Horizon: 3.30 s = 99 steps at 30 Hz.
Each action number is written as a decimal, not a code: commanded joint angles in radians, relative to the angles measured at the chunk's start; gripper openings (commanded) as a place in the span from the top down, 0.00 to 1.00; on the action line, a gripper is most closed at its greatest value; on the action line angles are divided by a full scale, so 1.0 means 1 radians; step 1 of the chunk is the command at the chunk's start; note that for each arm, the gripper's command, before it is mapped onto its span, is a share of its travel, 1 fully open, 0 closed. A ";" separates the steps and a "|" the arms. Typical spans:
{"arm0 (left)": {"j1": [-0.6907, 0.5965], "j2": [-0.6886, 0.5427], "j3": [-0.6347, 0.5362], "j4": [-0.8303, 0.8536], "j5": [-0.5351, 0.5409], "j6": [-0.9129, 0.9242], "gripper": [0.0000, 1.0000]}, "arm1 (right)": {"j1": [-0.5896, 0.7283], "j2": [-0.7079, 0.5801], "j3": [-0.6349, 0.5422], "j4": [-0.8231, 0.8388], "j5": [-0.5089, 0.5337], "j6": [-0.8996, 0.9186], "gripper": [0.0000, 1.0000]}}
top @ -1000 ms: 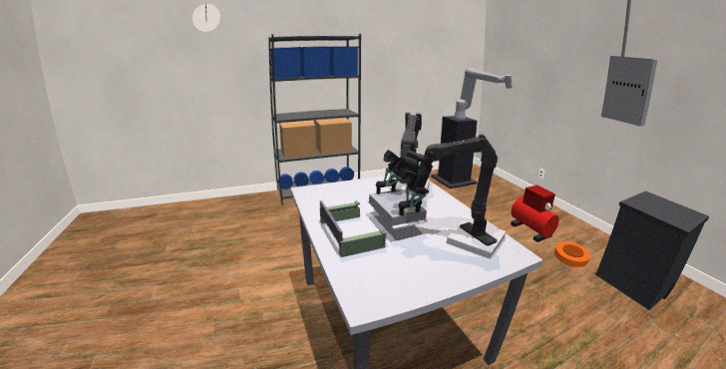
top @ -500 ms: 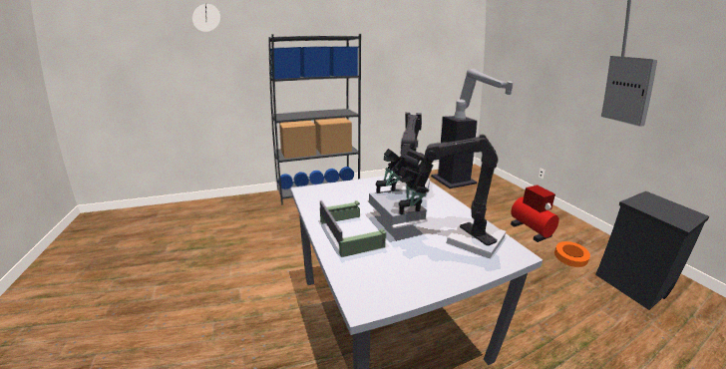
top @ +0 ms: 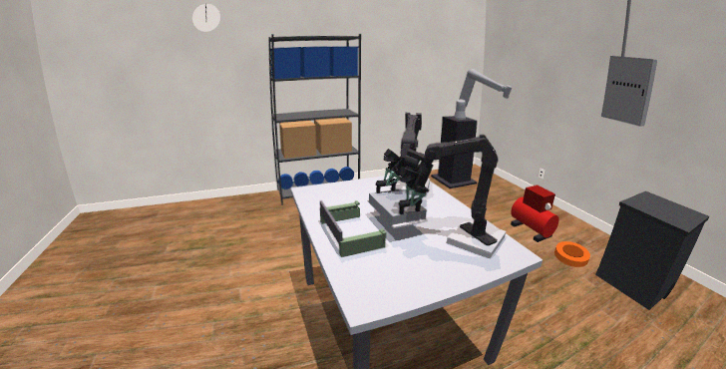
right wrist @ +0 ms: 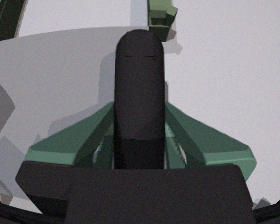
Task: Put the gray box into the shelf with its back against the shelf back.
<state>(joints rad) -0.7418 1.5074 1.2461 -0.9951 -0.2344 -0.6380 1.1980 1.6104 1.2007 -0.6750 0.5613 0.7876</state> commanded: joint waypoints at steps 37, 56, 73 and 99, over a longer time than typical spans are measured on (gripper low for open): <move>0.010 -0.072 0.042 0.069 -0.031 0.021 0.86 | 0.000 -0.080 0.053 0.051 0.080 -0.021 0.86; 0.004 -0.080 0.065 0.043 -0.037 0.025 0.86 | -0.009 -0.083 0.068 0.042 0.085 -0.024 0.86; 0.009 -0.070 0.048 0.058 -0.032 0.025 0.86 | -0.013 -0.075 0.057 0.048 0.069 -0.018 0.86; 0.010 -0.041 0.035 0.057 -0.038 0.030 0.86 | -0.015 -0.043 0.020 0.080 0.058 -0.007 0.86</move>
<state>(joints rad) -0.7391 1.5097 1.2331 -0.9863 -0.2329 -0.6376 1.1961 1.6165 1.1923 -0.6632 0.5507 0.7906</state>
